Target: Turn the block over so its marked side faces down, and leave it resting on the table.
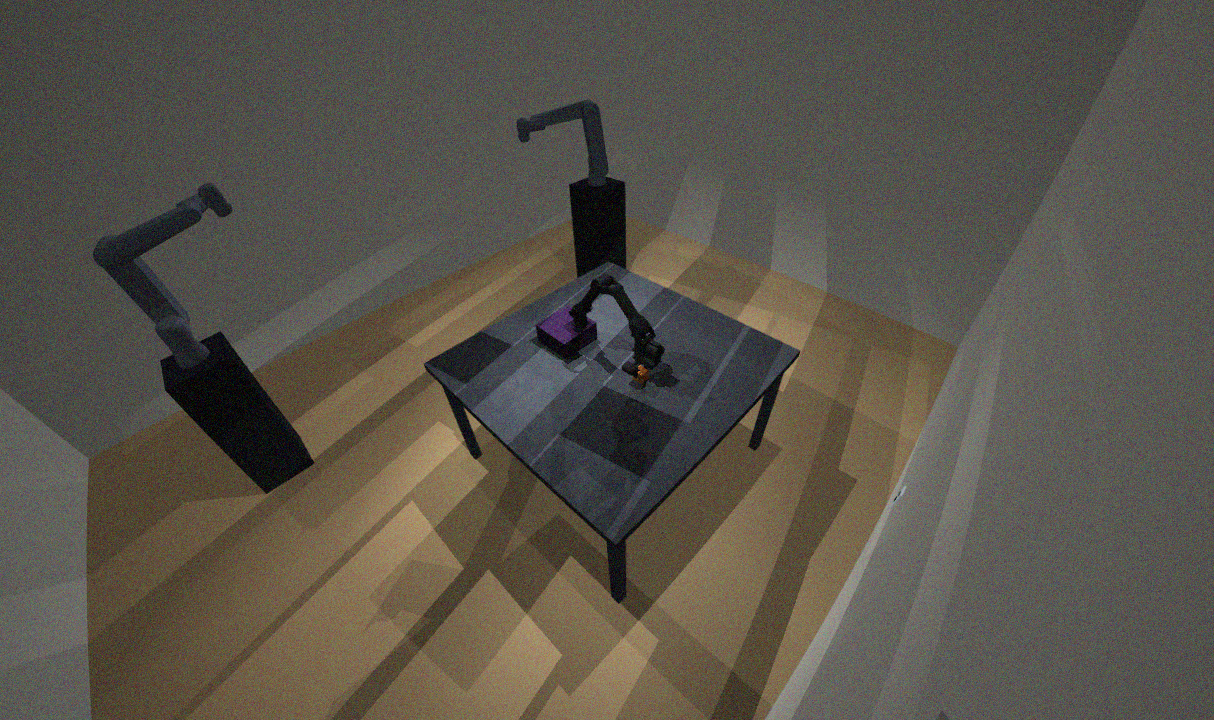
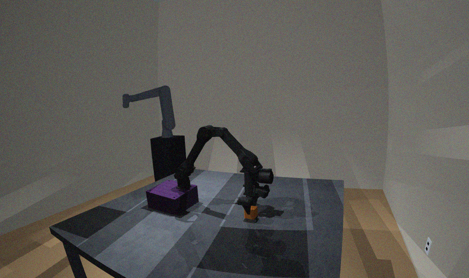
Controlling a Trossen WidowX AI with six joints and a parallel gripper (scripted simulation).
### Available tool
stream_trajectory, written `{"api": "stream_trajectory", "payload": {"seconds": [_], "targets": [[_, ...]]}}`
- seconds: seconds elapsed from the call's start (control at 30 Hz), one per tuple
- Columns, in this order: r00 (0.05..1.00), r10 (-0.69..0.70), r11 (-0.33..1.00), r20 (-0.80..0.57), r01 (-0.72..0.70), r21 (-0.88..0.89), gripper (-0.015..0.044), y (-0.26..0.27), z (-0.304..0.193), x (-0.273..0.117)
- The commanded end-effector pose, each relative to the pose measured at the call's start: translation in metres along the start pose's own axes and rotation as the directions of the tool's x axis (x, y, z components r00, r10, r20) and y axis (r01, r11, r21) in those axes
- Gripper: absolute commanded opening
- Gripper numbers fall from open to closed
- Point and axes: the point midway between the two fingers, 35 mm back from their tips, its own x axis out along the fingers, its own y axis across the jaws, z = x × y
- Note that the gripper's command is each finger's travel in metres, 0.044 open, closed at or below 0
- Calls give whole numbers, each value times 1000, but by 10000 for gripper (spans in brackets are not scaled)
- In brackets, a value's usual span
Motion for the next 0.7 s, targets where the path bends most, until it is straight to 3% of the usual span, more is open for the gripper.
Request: {"api": "stream_trajectory", "payload": {"seconds": [0.0, 0.63, 0.67], "targets": [[1000, -4, 1000, -2, 4, -3, 230, -1, -1, 1], [1000, -4, 1000, -2, 4, -3, 103, -1, -1, 1], [1000, -4, 1000, -2, 4, -3, 77, -1, -1, 0]]}}
